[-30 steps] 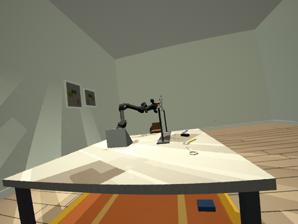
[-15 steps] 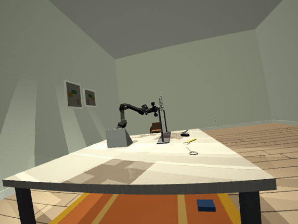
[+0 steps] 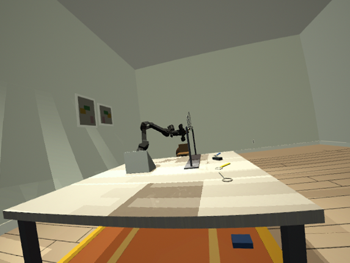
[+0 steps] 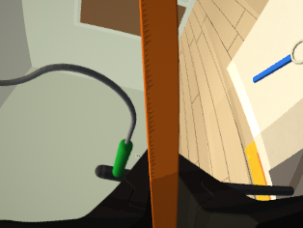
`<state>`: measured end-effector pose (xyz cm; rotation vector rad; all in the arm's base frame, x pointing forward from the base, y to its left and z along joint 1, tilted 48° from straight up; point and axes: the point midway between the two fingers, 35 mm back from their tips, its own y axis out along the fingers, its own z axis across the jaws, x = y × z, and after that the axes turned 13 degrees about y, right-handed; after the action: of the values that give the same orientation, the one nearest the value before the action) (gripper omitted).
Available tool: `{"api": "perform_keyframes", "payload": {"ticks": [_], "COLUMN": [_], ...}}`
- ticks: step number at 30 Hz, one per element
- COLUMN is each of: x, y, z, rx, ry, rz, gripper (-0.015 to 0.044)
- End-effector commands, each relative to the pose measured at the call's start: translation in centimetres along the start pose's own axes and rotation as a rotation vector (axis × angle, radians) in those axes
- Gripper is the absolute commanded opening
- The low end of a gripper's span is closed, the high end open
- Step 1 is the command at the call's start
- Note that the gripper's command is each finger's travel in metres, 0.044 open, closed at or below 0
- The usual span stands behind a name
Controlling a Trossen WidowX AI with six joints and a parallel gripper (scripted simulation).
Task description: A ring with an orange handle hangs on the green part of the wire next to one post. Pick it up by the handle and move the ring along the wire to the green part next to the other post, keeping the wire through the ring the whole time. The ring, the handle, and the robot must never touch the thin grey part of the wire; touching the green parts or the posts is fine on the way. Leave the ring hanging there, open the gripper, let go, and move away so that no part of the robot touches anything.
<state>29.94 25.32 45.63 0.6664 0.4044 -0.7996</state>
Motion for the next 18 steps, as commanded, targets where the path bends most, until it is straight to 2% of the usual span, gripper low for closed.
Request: {"api": "perform_keyframes", "payload": {"ticks": [1, 18], "x": [0.6, 3.7], "y": [-0.3, -2.1], "z": [-1.9, -7.3], "rx": [-0.065, -0.282], "ry": [-0.104, -0.47], "rz": [0.0, 0.0], "gripper": [-0.015, -0.015]}}
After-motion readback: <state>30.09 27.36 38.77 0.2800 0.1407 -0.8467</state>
